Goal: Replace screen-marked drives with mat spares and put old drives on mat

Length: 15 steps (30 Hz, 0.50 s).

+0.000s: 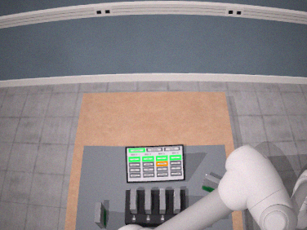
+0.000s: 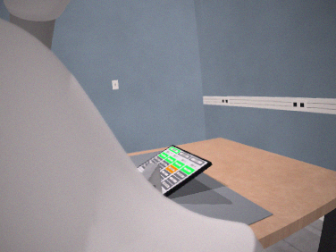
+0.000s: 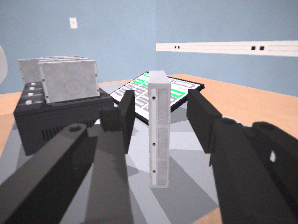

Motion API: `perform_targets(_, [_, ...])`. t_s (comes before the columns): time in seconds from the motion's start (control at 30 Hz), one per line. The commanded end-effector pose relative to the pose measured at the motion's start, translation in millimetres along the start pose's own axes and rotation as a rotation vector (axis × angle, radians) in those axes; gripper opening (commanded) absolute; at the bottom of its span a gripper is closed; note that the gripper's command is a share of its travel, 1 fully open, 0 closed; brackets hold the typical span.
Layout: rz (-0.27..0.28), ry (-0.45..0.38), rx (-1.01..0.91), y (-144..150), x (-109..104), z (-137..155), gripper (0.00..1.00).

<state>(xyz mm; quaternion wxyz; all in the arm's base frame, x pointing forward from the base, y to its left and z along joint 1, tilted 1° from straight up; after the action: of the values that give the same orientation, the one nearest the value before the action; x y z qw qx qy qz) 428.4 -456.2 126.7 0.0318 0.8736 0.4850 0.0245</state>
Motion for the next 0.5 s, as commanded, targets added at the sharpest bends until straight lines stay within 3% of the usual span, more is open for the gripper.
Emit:
perform_targets(0.0, [0.000, -0.001, -0.001, 1, 0, -12, 0.40])
perform_targets(0.47, [0.000, -0.001, -0.001, 4, 0, -49, 0.40])
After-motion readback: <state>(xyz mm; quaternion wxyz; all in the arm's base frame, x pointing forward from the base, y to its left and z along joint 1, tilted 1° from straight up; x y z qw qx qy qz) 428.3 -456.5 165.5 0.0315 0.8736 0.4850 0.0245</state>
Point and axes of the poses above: the point where the finger pads meet when closed, its own x axis out along the fingers, its own y axis across the jaws, z = x × y, the point moved 6 cm from there along -x, back along the fingers, and after that the axes turned 5 degrees about -x, right-handed, at the moved point
